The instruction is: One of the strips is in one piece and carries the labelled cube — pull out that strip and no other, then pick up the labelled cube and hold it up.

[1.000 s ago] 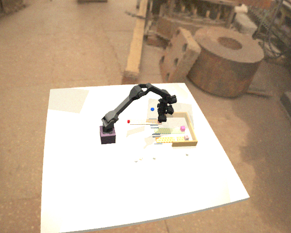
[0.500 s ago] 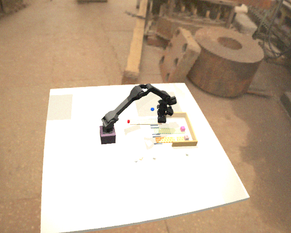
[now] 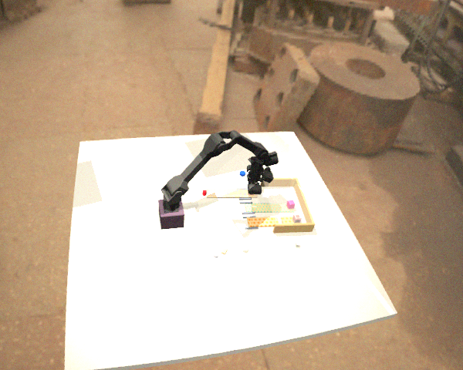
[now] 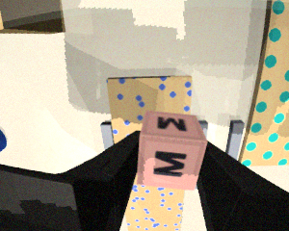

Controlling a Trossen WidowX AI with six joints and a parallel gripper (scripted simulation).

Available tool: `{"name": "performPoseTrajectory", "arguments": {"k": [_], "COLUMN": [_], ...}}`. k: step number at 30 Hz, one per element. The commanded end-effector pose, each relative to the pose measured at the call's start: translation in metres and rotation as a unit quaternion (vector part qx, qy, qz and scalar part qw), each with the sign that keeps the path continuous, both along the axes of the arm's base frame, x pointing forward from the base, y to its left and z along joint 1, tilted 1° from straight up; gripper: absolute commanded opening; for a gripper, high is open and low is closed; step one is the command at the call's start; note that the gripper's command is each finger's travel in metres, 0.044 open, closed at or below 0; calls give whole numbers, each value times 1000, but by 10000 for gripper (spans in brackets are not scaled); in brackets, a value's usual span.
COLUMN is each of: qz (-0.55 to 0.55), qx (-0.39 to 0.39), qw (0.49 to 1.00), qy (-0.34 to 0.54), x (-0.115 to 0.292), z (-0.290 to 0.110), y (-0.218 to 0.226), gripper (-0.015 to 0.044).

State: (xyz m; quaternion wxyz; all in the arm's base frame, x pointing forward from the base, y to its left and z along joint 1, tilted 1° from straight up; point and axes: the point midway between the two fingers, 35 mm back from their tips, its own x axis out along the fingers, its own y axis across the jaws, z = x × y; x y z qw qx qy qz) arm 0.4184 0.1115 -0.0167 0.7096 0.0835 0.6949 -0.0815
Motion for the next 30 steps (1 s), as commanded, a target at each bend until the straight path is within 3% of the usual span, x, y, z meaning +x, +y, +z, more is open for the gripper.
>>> {"name": "performPoseTrajectory", "arguments": {"k": [1, 30], "qz": [1, 2], "qx": [0, -2], "qw": [1000, 1000], "qy": [-2, 2], "x": [-10, -97], "z": [10, 26], "y": [-3, -26], "gripper": [0, 0]}}
